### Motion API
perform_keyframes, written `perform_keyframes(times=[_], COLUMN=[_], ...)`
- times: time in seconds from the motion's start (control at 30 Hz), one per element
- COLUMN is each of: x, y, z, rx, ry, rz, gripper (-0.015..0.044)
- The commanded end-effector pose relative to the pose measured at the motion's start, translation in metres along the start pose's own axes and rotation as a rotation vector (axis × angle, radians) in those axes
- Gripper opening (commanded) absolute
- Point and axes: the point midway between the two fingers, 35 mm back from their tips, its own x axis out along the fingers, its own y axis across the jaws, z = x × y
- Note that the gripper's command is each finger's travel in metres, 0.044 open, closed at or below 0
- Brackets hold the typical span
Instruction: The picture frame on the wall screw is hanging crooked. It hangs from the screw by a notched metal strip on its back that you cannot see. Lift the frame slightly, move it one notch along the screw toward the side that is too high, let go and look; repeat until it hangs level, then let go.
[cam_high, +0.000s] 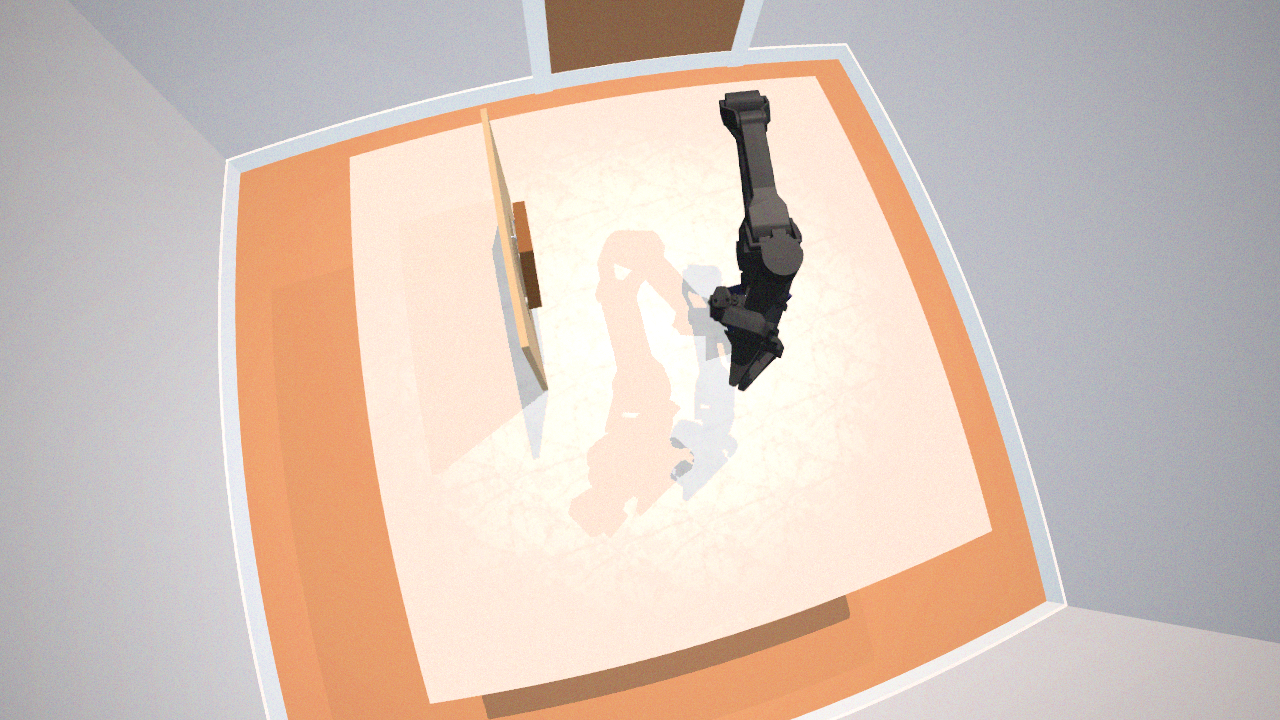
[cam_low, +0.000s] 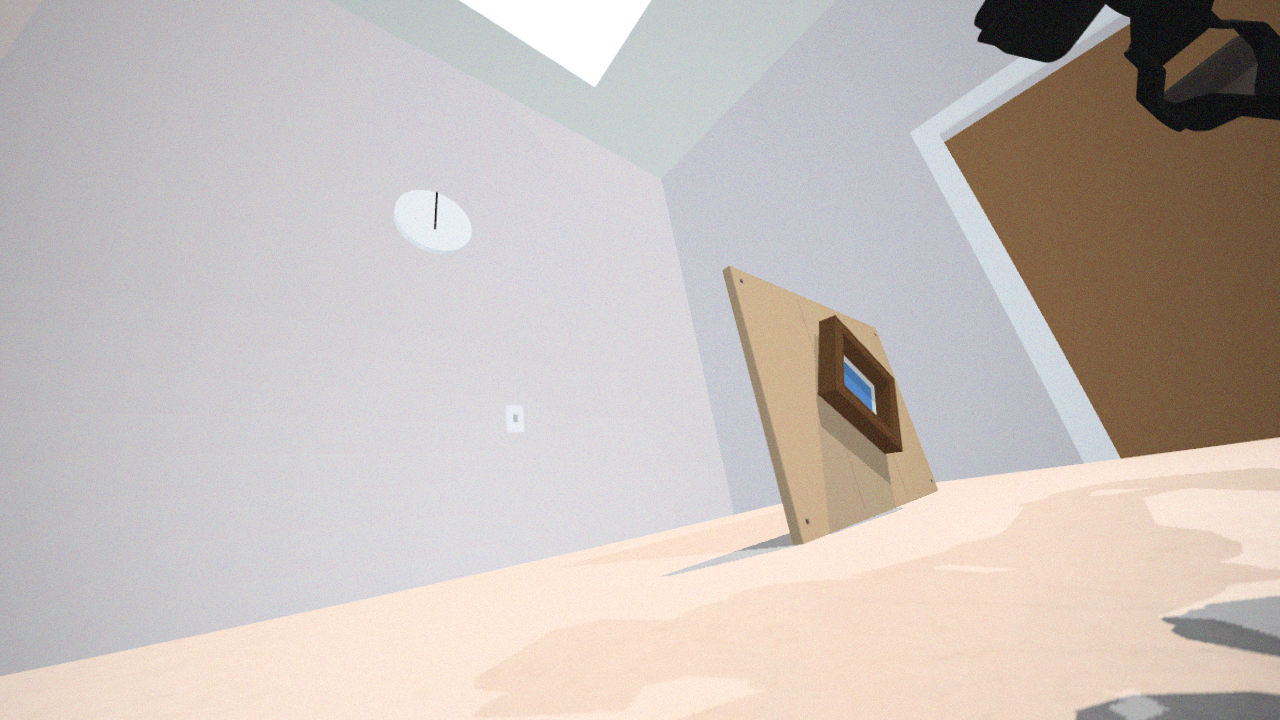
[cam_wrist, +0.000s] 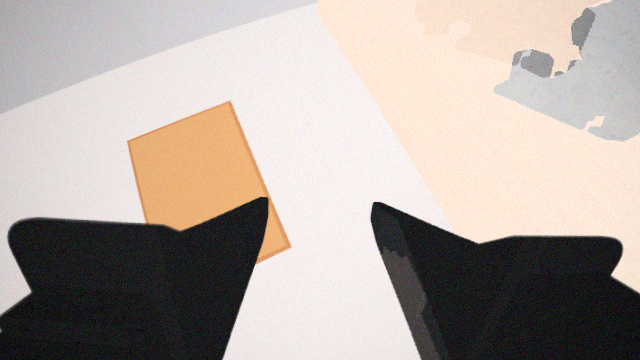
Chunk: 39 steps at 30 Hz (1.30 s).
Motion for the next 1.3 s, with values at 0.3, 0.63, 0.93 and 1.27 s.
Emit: perform_keyframes(times=[0.3, 0.63, 0.93, 1.27], x=[-0.044, -0.117, -0.188, -0.244], y=[0.033, 0.020, -0.004, -0.024], z=[0.157, 0.246, 0.283, 0.285], rx=[0.315, 0.394, 0.333, 0.171], ry=[-0.088, -0.274, -0.516, -0.783], rz=[0.186, 0.410, 0.560, 0.617], gripper=[0.0260, 0.0260, 0.0260, 0.0260])
